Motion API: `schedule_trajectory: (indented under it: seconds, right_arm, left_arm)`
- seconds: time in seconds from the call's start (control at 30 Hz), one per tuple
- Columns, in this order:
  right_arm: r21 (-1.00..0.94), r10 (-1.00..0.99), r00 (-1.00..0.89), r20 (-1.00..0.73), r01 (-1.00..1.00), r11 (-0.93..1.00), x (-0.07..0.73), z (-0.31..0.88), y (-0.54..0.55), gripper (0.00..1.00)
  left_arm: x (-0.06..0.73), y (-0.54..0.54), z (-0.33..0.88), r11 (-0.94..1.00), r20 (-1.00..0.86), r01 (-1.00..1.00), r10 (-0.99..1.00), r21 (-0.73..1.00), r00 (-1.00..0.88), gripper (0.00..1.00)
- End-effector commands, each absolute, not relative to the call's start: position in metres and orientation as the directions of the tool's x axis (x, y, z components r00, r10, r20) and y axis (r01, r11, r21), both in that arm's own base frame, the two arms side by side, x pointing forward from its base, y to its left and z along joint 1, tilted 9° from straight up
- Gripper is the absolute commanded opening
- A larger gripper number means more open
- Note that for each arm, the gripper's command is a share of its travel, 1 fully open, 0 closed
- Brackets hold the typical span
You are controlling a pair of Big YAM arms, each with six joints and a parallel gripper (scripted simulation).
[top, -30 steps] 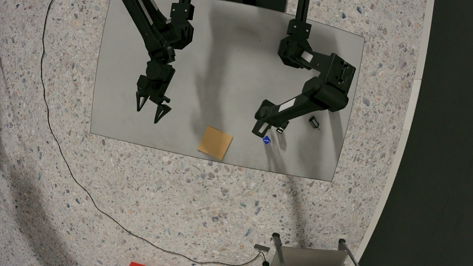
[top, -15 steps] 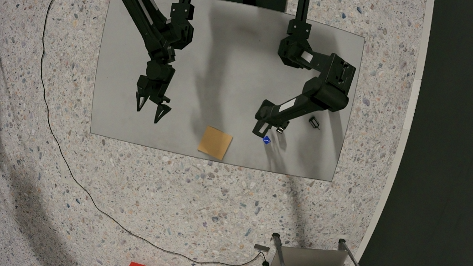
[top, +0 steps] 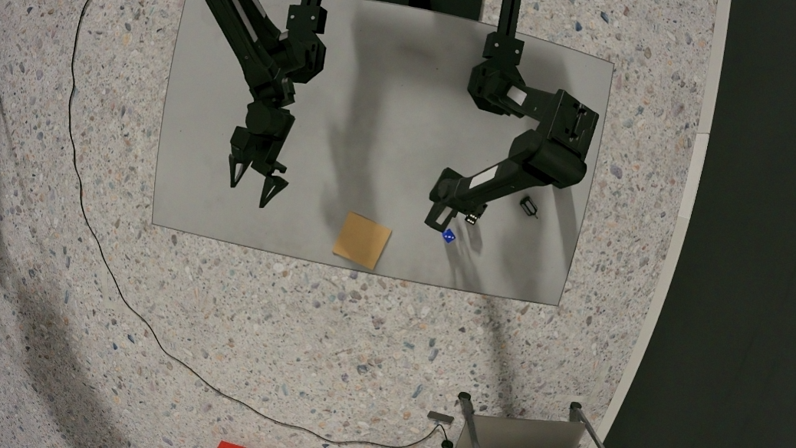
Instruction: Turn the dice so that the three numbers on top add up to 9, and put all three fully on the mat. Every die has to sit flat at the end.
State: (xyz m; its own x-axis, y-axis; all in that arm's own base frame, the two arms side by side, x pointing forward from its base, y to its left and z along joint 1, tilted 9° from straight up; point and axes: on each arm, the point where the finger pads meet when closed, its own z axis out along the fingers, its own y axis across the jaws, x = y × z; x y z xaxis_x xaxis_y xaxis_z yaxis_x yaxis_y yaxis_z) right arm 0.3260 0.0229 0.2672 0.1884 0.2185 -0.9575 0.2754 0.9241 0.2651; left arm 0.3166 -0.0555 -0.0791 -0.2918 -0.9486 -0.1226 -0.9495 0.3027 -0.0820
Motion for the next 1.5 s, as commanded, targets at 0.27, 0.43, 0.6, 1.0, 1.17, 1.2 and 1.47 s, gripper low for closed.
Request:
schedule_trajectory:
  seconds: [0.27, 0.43, 0.6, 1.0, 1.17, 1.2, 1.47]
  right_arm:
    - [0.27, 0.221, 0.195, -0.956, 0.273, 0.923, 0.3268, 0.2706, 0.0233, 1.0]
    - [0.27, 0.221, 0.195, -0.956, 0.273, 0.923, 0.3268, 0.2706, 0.0233, 1.0]
    - [0.27, 0.221, 0.195, -0.956, 0.273, 0.923, 0.3268, 0.2706, 0.0233, 1.0]
    - [0.27, 0.221, 0.195, -0.956, 0.273, 0.923, 0.3268, 0.2706, 0.0233, 1.0]
    - [0.27, 0.221, 0.195, -0.956, 0.273, 0.923, 0.3268, 0.2706, 0.0233, 1.0]
    - [0.27, 0.221, 0.195, -0.956, 0.273, 0.923, 0.3268, 0.2706, 0.0233, 1.0]
    - [0.27, 0.221, 0.195, -0.956, 0.273, 0.923, 0.3268, 0.2706, 0.0233, 1.0]
  left_arm:
    - [0.3283, -0.0529, -0.0745, 0.294, -0.124, -0.95, -0.952, -0.105, -0.281, 0.45]
    - [0.3283, -0.0529, -0.0745, 0.294, -0.124, -0.95, -0.952, -0.105, -0.281, 0.45]
    - [0.3294, -0.0532, -0.0744, 0.294, -0.124, -0.95, -0.952, -0.106, -0.28, 0.45]
    - [0.3295, -0.0534, -0.0754, 0.292, -0.124, -0.951, -0.952, -0.101, -0.279, 0.45]
    - [0.3295, -0.0534, -0.0754, 0.292, -0.124, -0.951, -0.952, -0.101, -0.279, 0.45]
    - [0.3295, -0.0534, -0.0754, 0.292, -0.124, -0.951, -0.952, -0.101, -0.279, 0.45]
    - [0.3305, -0.0534, -0.0798, 0.294, -0.124, -0.95, -0.952, -0.104, -0.281, 0.45]
